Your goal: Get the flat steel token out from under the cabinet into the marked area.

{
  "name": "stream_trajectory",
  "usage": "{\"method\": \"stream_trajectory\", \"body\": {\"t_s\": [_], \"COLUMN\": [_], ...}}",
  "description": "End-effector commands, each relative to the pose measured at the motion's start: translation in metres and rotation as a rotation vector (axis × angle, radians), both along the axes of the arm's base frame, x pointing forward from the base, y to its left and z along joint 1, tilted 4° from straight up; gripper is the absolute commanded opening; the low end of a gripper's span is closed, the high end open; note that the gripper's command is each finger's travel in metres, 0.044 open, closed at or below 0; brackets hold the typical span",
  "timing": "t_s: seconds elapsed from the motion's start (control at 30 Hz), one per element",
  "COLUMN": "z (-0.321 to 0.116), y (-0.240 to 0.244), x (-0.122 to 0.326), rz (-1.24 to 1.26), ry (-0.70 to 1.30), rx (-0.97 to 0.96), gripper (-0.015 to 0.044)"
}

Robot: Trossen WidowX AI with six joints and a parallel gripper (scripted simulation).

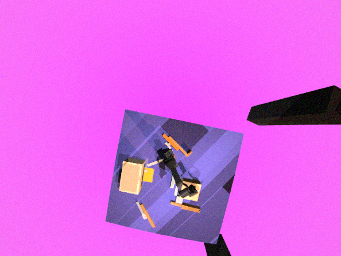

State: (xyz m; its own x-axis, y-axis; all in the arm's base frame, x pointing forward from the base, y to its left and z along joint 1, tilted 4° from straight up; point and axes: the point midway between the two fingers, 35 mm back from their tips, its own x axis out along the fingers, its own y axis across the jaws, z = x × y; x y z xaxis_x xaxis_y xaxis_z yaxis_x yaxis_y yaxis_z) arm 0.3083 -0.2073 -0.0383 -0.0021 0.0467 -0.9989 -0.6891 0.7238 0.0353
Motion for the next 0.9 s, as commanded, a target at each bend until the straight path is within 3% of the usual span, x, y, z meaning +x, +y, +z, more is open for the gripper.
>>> {"method": "stream_trajectory", "body": {"t_s": [0.0,0.1,0.2,0.73,0.87], "z": [0.000,0.000,0.000,-0.014,-0.011], "y": [0.000,0.000,0.000,0.002,0.000], "x": [0.000,0.000,0.000,0.000,0.001], "rz": [0.000,0.000,-0.001,-0.002,-0.003], "ry": [0.000,-0.001,-0.013,-0.022,-0.022], "rx": [0.000,-0.001,-0.001,-0.001,-0.006], "gripper": [0.0200,0.0200,0.0270,0.0270,0.0165]}}
